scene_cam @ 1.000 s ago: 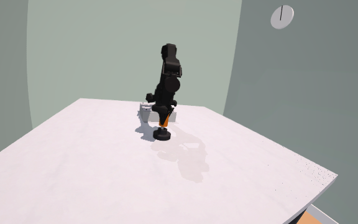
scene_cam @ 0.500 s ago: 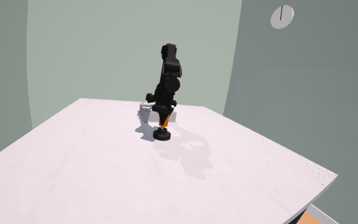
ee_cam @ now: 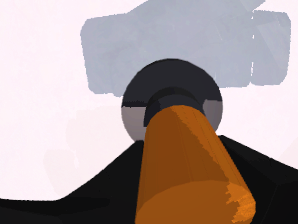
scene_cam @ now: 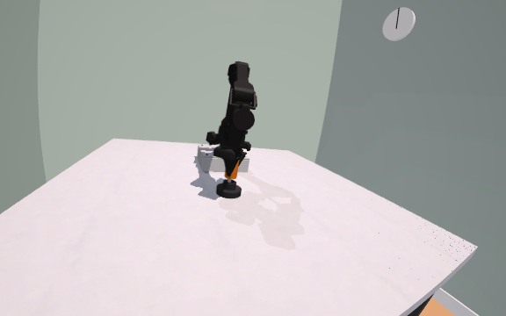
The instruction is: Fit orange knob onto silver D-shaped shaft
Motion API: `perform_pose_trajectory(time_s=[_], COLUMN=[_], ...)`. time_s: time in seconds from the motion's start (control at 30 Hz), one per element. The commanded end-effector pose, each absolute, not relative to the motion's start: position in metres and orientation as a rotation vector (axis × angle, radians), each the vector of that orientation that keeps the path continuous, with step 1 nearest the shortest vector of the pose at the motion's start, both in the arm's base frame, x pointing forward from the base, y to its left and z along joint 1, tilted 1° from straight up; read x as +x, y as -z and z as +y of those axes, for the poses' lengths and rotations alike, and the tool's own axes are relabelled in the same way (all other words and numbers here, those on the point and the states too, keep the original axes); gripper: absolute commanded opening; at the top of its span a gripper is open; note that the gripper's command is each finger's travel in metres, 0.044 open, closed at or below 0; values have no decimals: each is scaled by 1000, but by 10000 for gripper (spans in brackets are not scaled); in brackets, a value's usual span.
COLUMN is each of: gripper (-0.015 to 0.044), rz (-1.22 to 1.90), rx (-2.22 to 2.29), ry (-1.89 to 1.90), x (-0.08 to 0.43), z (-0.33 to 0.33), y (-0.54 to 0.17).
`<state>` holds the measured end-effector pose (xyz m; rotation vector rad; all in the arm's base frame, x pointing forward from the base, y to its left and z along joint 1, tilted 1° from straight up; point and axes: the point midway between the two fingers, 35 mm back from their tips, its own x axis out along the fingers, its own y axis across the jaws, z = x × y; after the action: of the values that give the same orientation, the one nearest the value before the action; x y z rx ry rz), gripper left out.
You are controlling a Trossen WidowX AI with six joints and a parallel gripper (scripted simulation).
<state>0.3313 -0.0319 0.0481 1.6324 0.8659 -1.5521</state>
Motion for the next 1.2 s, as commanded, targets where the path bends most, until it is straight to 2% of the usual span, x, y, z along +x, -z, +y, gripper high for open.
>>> perform_pose_trajectory(time_s=[0.0, 1.17], gripper=[0, 0], rz=[883, 862], rx=[1620, 1642], ry=[1545, 1565], x=[330, 337], z=[-31, -33], y=[-47, -54])
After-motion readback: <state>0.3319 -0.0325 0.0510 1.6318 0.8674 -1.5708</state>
